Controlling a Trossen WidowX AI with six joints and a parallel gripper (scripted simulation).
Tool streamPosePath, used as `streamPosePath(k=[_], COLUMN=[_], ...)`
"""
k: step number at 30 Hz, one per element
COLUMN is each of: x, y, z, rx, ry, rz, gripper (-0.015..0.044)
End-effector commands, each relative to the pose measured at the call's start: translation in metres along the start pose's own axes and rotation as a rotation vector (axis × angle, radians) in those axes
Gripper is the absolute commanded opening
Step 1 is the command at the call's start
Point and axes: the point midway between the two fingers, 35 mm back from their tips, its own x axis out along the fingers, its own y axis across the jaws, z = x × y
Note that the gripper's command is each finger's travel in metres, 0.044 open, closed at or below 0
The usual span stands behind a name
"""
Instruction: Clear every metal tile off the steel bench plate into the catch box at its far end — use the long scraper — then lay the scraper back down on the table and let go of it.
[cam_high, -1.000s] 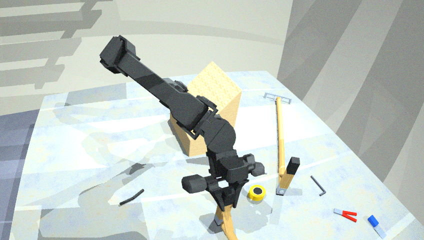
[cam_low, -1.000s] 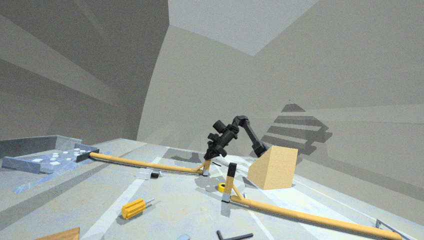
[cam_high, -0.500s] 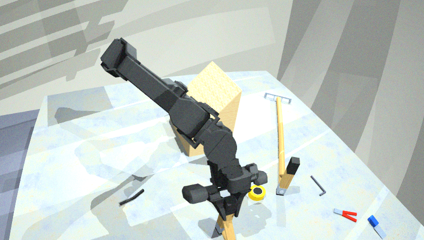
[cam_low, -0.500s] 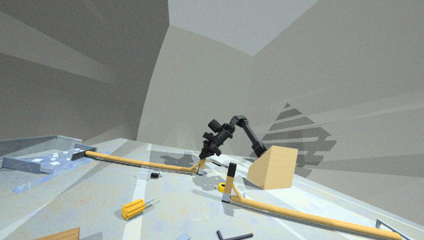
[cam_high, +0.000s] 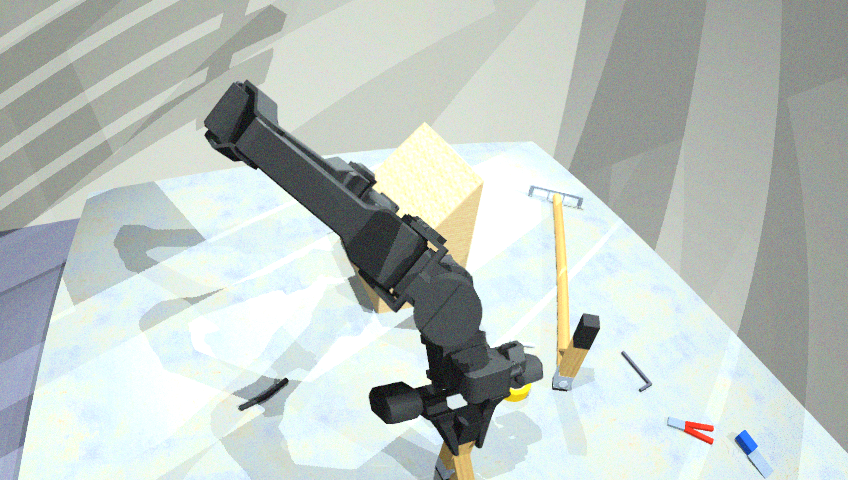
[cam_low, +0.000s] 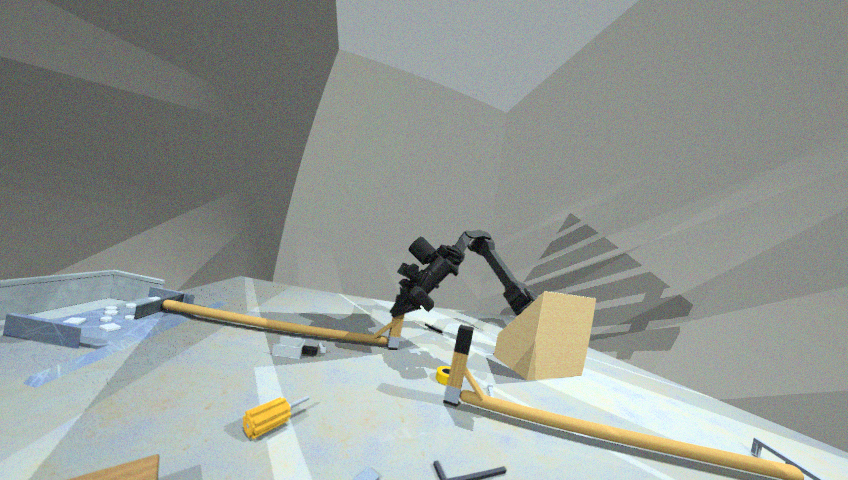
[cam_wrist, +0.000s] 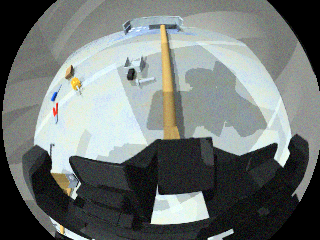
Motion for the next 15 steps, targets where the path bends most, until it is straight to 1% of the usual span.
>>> streamPosePath(k=[1, 15], x=[0.003, 0.016], y=[-0.002, -0.002], z=[0.011, 0.030], rx=[0.005, 0.006], ry=[-0.013, -0.013], rz=[0.001, 0.000], gripper=[0.0000, 0.0000])
